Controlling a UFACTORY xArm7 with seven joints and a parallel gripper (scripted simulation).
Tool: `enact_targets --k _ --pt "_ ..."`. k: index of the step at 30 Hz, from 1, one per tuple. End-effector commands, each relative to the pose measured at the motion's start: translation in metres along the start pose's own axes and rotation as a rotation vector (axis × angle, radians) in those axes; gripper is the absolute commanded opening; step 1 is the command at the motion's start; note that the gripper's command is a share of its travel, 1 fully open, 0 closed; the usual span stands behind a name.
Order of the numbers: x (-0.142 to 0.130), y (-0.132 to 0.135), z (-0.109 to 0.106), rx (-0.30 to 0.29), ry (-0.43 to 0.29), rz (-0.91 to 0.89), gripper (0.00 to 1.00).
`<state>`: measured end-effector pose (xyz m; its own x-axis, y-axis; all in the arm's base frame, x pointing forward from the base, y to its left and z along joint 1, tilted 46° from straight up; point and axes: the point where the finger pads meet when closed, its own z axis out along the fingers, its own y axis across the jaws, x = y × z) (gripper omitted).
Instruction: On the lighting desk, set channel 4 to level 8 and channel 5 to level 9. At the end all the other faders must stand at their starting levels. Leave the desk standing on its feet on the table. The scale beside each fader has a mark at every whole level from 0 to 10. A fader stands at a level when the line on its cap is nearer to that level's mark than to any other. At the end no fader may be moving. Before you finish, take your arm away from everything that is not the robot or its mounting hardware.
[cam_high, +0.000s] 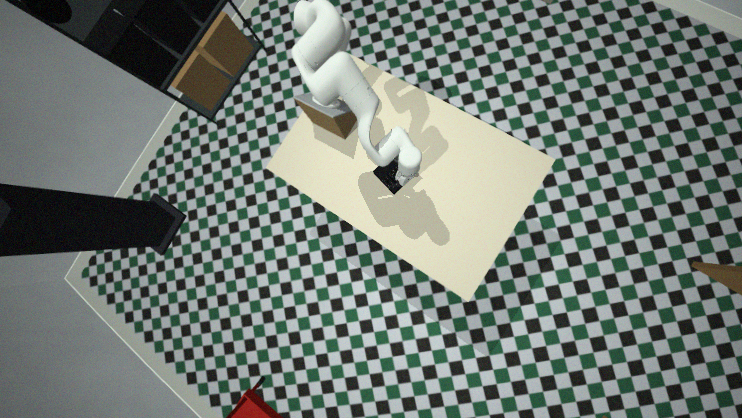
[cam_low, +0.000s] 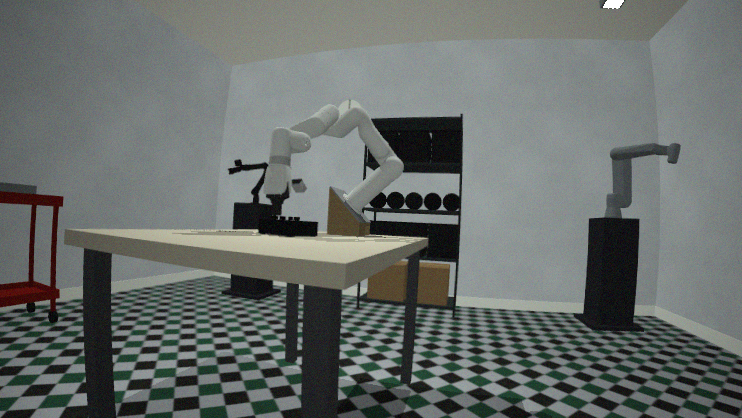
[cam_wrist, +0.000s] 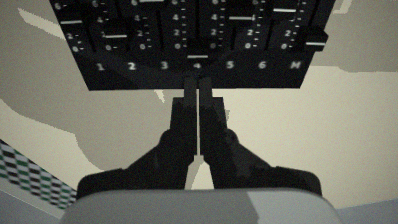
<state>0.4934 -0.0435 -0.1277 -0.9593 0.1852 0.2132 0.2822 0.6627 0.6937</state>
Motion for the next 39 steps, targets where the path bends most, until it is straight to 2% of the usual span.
enact_targets --k 1,39 --pt "-0.0016 -0.0005 -0.0023 0.001 -0.005 0.0 0.0" --pt "-0.0016 -0.0005 0.0051 0.001 -0.005 0.0 0.0"
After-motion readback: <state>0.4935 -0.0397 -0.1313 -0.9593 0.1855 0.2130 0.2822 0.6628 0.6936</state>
